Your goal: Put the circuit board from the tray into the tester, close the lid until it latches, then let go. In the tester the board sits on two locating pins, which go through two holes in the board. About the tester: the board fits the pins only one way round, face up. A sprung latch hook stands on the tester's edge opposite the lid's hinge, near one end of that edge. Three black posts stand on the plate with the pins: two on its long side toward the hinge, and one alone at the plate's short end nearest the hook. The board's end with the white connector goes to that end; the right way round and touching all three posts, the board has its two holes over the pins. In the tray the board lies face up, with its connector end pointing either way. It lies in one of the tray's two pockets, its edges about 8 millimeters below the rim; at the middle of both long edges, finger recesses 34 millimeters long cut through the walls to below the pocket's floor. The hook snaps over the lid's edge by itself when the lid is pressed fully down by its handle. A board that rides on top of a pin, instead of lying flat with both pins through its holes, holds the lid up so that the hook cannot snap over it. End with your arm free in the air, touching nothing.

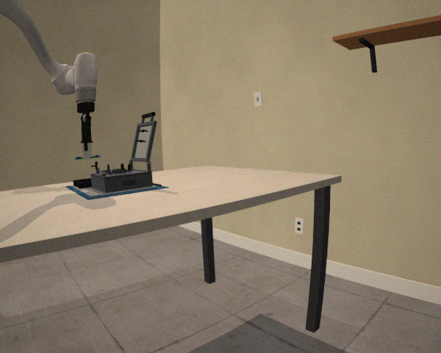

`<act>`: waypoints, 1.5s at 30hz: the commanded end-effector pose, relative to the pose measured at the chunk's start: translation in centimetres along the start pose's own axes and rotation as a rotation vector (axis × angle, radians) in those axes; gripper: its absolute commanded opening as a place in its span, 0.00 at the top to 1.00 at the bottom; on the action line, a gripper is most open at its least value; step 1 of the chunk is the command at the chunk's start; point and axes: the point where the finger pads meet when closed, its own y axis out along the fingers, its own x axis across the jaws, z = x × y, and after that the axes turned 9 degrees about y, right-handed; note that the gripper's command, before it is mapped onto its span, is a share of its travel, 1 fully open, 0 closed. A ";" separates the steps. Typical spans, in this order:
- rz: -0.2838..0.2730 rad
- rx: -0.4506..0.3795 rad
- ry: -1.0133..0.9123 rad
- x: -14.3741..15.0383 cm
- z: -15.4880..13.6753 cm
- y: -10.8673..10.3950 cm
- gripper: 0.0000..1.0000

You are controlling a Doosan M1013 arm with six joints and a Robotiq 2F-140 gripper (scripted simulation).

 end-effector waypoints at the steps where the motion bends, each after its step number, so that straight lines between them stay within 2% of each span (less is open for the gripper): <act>1: -0.002 0.002 -0.098 0.0 0.0 0.0 0.54; 45: -0.003 0.001 -1.126 0.0 0.0 0.0 0.54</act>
